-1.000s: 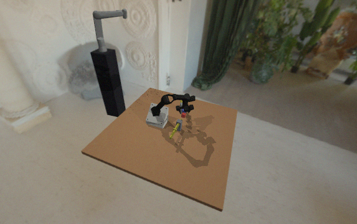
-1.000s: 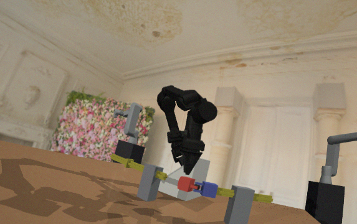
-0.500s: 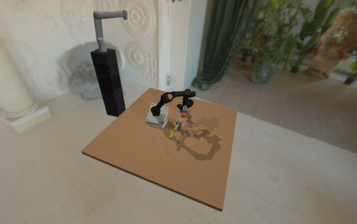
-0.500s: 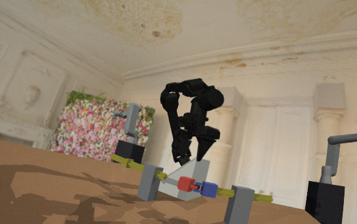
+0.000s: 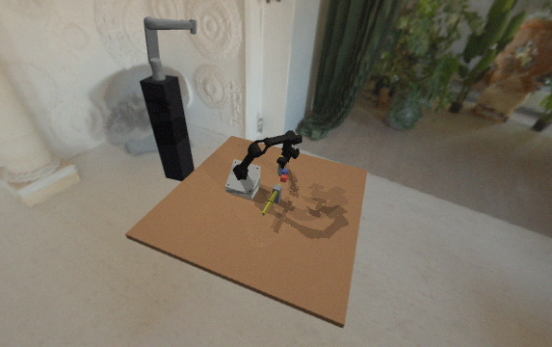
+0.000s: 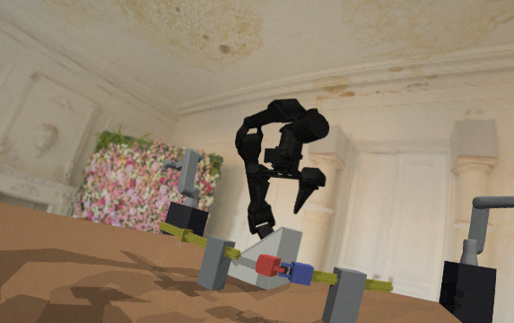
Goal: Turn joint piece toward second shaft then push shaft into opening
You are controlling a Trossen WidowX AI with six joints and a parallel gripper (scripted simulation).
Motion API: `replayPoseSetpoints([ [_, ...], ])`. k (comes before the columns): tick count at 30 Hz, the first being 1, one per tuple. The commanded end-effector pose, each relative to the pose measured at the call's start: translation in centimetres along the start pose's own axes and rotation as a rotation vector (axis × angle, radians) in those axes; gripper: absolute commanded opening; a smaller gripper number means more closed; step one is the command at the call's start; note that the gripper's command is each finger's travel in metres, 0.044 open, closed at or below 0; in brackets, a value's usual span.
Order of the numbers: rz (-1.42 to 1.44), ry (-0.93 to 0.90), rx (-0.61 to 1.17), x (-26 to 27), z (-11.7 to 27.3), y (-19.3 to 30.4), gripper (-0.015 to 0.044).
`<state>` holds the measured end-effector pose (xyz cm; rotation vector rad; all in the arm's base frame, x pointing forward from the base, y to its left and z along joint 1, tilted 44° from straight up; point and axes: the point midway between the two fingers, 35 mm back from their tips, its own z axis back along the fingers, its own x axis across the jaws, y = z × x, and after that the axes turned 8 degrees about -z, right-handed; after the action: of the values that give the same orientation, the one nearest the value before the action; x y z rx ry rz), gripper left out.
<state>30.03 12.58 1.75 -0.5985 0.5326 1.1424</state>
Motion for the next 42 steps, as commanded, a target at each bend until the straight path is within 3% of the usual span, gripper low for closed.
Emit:
replayPoseSetpoints([
  [1,0.058,0.007,0.008,-0.1,0.3,0.1,0.0440],
  [10,-0.005,-0.009,0.011,-0.4,0.2,-0.1,0.0440],
  [42,-1.028,-0.245,0.300,-6.8,-3.9,-1.6,0.0440],
])
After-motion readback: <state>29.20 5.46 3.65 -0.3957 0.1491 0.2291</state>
